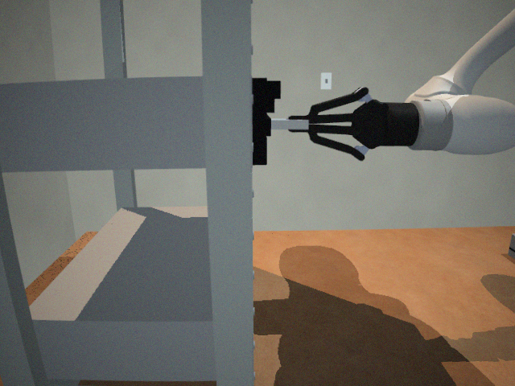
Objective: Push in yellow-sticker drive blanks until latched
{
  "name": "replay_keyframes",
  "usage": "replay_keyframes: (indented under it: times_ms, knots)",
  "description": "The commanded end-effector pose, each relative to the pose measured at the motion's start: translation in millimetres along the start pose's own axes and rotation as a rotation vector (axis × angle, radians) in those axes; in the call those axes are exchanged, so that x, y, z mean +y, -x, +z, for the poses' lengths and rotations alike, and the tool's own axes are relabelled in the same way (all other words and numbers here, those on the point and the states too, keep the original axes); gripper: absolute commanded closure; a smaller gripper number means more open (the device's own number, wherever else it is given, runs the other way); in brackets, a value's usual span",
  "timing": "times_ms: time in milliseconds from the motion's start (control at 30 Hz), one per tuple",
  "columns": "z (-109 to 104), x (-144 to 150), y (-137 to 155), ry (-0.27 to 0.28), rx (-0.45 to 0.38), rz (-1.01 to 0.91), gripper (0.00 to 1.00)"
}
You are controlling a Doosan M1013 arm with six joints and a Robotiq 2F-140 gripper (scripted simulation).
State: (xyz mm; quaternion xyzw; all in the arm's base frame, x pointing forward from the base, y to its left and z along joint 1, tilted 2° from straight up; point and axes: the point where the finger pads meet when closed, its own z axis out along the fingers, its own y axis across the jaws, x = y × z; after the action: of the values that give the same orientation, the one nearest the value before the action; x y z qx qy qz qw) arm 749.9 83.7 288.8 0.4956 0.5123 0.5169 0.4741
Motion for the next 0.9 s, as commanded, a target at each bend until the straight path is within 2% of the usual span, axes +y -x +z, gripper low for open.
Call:
replay_keyframes:
  times_ms: [0,867]
  knots:
    - [3.3,0.1,0.0,0.000,0.000,0.000,1.00]
    - [10.5,0.1,0.0,0.000,0.000,0.000,1.00]
